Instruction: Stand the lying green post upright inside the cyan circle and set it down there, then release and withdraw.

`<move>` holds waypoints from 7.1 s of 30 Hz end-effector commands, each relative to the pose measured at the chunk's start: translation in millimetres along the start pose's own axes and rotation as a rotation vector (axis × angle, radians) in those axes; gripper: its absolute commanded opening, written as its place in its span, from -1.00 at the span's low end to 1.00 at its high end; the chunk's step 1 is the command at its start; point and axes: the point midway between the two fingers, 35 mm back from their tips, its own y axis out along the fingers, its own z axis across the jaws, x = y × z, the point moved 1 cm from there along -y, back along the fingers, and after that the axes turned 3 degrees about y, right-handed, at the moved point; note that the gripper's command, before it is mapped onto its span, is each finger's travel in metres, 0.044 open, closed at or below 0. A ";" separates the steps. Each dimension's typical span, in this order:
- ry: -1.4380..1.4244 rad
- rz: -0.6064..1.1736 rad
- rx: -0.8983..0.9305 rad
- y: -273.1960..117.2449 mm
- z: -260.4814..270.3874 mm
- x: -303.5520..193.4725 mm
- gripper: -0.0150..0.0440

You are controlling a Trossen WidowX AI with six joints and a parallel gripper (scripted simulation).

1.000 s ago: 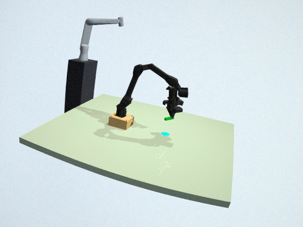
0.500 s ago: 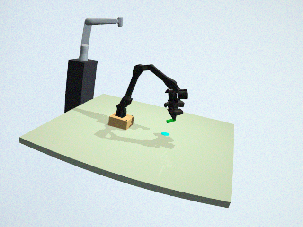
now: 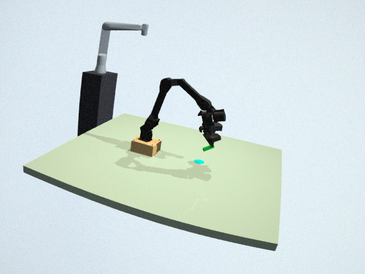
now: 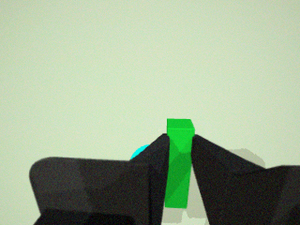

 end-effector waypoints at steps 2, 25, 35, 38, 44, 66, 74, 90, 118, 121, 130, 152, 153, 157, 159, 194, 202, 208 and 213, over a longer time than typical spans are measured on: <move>0.023 -0.035 0.007 4.7 -2.7 -0.9 -0.42; 0.075 -0.194 0.021 15.7 -14.4 2.8 -0.42; 0.093 -0.262 0.027 18.6 -18.9 3.5 -0.42; 0.097 -0.282 0.030 19.2 -20.1 3.6 -0.42; 0.105 -0.322 0.034 20.2 -22.5 3.6 -0.42; 0.124 -0.465 0.051 20.8 -29.3 1.6 -0.42; 0.127 -0.515 0.058 19.8 -30.9 0.1 -0.42; 0.126 -0.611 0.072 16.3 -32.7 -4.3 -0.42; 0.103 -0.768 0.098 5.7 -30.5 -15.7 -0.42; 0.099 -0.783 0.101 4.3 -29.9 -17.2 -0.42; 0.085 -0.829 0.110 -0.3 -27.4 -22.1 -0.42; 0.036 -0.931 0.132 -12.6 -17.7 -35.3 -0.42; 0.033 -0.935 0.133 -13.2 -17.1 -35.9 -0.42; 0.021 -0.952 0.138 -15.5 -14.8 -38.5 -0.42; 0.015 -0.961 0.140 -16.8 -13.5 -39.9 -0.42; -0.109 -1.082 0.176 -38.4 14.1 -65.7 -0.42; -0.127 -1.094 0.180 -41.2 18.4 -69.3 -0.42; -0.127 -1.094 0.180 -41.2 18.4 -69.3 -0.42; -0.127 -1.094 0.180 -41.2 18.4 -69.3 -0.42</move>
